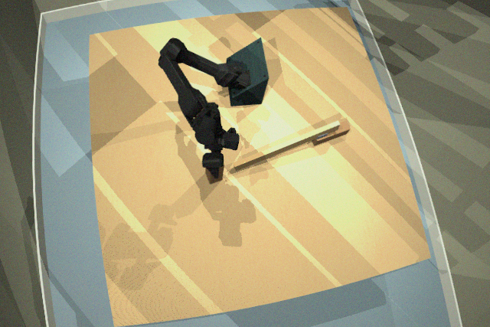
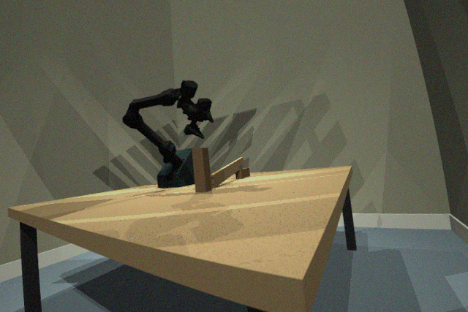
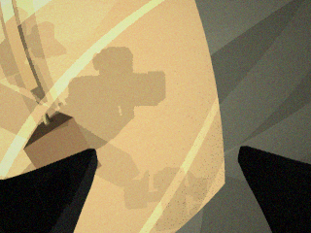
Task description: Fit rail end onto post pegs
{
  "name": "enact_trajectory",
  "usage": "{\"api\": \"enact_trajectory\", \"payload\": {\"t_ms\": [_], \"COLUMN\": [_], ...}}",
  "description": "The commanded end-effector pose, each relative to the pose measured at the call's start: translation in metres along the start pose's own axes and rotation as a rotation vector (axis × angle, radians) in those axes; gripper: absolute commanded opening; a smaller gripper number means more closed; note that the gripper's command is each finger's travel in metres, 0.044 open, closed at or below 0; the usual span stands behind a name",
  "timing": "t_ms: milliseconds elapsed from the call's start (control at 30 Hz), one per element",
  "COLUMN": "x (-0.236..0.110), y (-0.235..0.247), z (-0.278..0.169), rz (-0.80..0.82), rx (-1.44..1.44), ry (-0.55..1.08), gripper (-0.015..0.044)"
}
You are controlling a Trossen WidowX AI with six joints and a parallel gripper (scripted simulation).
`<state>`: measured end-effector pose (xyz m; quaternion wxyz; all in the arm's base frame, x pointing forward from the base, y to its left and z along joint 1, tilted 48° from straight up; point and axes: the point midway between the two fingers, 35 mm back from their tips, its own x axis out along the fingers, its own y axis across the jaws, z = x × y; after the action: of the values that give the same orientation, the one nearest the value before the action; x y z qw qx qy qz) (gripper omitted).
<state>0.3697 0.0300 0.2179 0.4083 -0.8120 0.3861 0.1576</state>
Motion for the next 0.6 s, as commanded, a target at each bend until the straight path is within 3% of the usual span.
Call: {"api": "enact_trajectory", "payload": {"t_ms": [0, 367, 567], "x": [0.031, 0.073, 0.074], "y": [0.036, 0.175, 0.184], "z": [0.056, 0.156, 0.159], "rz": [0.169, 0.634, 0.660], "rx": [-0.091, -0.363, -0.380], "ry": [-0.040, 0.026, 0.037], "gripper": [0.0440, 0.0440, 0.0440]}}
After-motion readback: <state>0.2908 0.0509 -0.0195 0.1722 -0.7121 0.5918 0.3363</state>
